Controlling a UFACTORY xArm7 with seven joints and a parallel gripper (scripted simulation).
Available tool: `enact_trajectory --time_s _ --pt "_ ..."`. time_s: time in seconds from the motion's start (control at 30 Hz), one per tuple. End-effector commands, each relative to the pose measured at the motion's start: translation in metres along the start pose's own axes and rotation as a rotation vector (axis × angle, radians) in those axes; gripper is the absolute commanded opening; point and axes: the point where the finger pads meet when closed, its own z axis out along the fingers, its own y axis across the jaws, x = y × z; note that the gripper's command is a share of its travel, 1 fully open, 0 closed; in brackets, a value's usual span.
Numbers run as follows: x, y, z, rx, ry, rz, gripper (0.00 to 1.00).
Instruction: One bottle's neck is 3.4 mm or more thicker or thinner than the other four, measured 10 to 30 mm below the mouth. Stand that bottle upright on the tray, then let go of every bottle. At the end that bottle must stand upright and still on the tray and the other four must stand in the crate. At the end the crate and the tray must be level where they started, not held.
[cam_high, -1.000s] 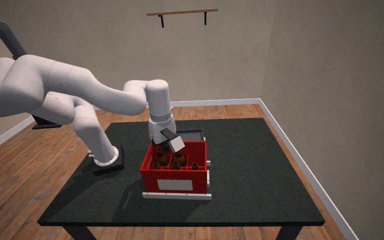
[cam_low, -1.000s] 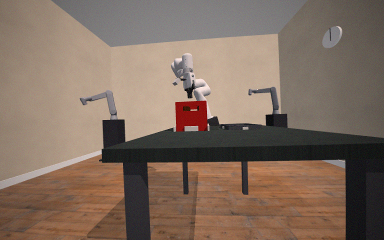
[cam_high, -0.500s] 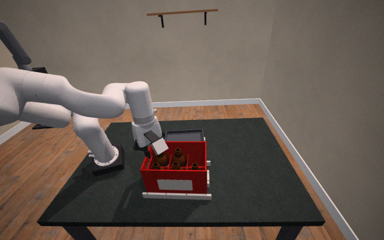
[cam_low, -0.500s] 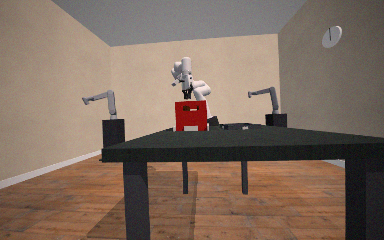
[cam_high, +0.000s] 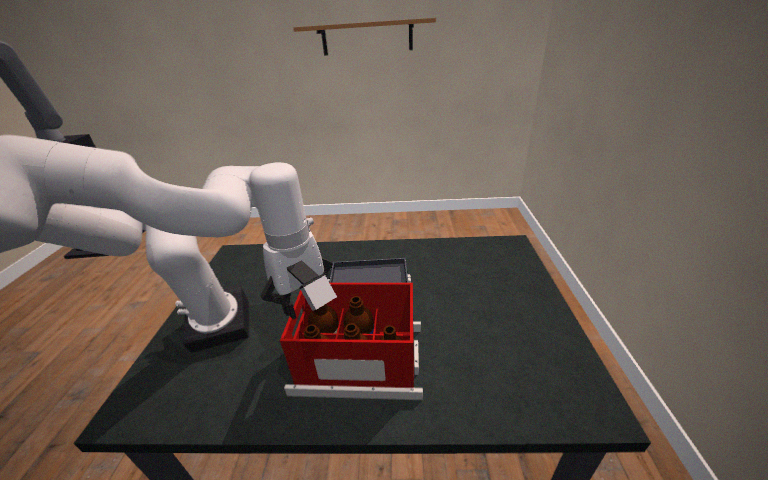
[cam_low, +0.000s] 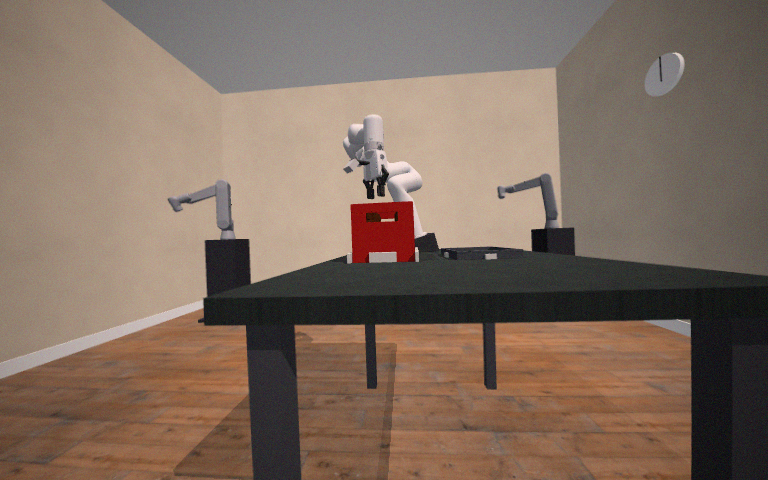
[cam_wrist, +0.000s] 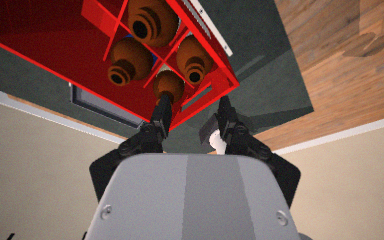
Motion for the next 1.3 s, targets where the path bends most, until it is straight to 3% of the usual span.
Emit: enact_trajectory --time_s 0.0,1.27 --pt "0.001 -0.001 -0.001 0.002 0.003 0.0 0.65" --pt "0.001 -0.001 0.01 0.002 0.003 0.0 0.65"
